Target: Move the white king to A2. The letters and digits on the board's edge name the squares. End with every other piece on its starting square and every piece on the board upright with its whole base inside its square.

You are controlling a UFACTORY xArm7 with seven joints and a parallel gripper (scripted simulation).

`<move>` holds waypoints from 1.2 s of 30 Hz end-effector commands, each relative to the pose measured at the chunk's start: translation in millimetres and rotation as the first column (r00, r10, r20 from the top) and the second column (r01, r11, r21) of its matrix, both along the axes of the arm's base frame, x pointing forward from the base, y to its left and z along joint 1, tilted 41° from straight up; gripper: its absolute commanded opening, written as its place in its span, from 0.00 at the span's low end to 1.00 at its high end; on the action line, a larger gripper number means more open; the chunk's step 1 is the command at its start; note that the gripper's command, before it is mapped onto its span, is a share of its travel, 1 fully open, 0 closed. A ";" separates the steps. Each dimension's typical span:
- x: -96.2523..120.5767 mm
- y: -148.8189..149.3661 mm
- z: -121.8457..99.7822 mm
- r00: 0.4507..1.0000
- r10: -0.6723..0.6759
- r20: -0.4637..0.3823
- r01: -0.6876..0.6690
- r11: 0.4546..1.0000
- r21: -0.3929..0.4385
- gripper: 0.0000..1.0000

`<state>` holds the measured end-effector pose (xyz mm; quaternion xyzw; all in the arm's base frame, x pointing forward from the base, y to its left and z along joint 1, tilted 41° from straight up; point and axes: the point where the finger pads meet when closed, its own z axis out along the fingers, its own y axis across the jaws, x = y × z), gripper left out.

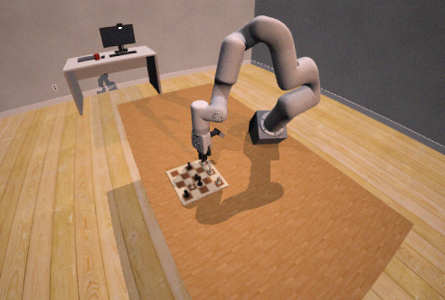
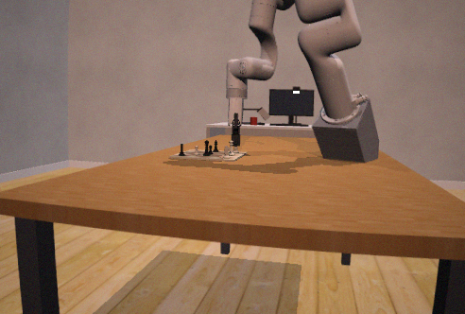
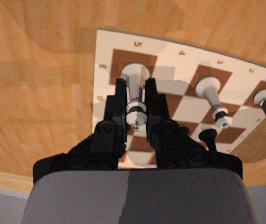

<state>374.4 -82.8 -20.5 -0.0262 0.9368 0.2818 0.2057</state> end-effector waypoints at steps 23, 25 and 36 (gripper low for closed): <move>-25.6 -39.0 53.2 1.000 -0.002 0.001 0.002 1.000 -0.002 0.00; -25.6 -39.0 53.2 1.000 -0.002 0.001 0.002 1.000 -0.002 0.00; -36.8 -55.1 75.9 1.000 -0.002 0.001 0.002 1.000 -0.002 0.00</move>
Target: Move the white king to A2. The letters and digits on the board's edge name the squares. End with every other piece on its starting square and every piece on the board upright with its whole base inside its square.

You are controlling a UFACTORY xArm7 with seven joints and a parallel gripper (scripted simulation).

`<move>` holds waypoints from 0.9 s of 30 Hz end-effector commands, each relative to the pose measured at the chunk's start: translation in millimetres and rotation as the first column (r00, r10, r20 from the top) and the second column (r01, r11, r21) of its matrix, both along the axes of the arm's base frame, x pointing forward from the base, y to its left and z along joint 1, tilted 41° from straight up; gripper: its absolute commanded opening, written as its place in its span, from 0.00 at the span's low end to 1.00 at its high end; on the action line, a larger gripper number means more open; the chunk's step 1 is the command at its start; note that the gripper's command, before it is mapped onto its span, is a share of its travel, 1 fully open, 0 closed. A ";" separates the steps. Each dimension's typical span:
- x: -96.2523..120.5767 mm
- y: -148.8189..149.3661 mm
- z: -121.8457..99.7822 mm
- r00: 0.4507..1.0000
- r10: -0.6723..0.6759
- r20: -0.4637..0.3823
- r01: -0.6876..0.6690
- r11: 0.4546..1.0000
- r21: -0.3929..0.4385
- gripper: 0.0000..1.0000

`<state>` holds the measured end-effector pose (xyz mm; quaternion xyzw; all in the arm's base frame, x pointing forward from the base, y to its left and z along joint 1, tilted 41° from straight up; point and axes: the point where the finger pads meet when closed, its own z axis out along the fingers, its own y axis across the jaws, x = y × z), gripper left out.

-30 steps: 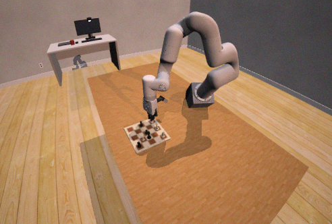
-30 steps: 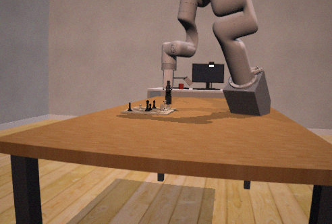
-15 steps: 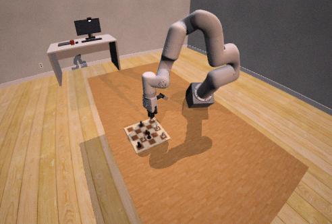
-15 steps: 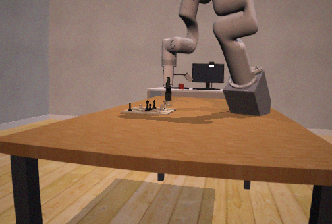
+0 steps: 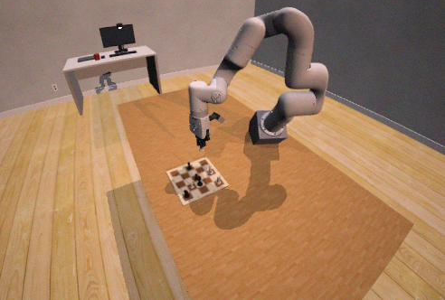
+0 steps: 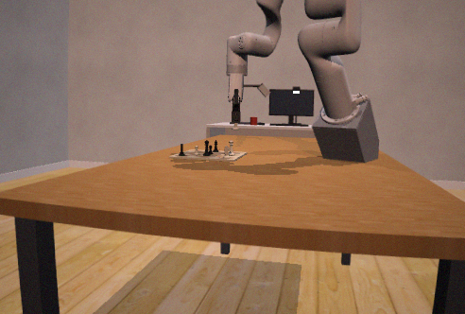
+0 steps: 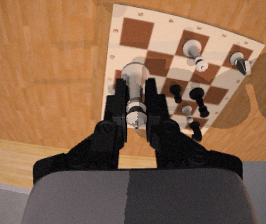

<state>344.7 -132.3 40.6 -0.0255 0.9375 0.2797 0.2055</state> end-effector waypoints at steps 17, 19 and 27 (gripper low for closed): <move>80.2 14.9 74.0 0.948 0.279 0.156 -0.253 0.953 -0.164 0.00; 101.4 27.3 92.9 0.911 0.360 0.201 -0.318 0.924 -0.214 0.00; 132.6 47.6 122.0 0.862 0.443 0.247 -0.379 0.886 -0.265 0.00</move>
